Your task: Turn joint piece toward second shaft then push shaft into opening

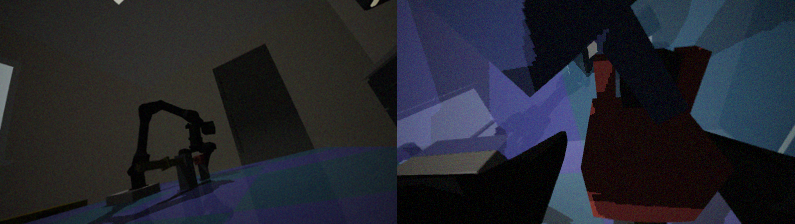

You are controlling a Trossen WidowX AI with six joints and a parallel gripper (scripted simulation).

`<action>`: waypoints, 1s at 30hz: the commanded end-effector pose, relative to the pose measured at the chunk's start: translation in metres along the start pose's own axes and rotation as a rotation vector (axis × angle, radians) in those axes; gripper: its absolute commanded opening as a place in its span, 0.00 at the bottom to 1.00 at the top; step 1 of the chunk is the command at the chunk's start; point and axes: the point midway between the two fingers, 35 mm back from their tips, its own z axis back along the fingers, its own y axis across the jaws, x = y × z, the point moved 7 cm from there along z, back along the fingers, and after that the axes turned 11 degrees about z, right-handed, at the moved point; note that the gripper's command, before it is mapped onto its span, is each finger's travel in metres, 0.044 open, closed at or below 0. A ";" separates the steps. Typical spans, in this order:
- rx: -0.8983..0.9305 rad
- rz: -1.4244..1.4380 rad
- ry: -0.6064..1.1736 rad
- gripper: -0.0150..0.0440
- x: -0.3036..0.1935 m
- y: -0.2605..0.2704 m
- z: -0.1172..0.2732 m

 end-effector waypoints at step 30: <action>-0.060 -0.263 -0.353 1.00 -0.031 0.003 0.051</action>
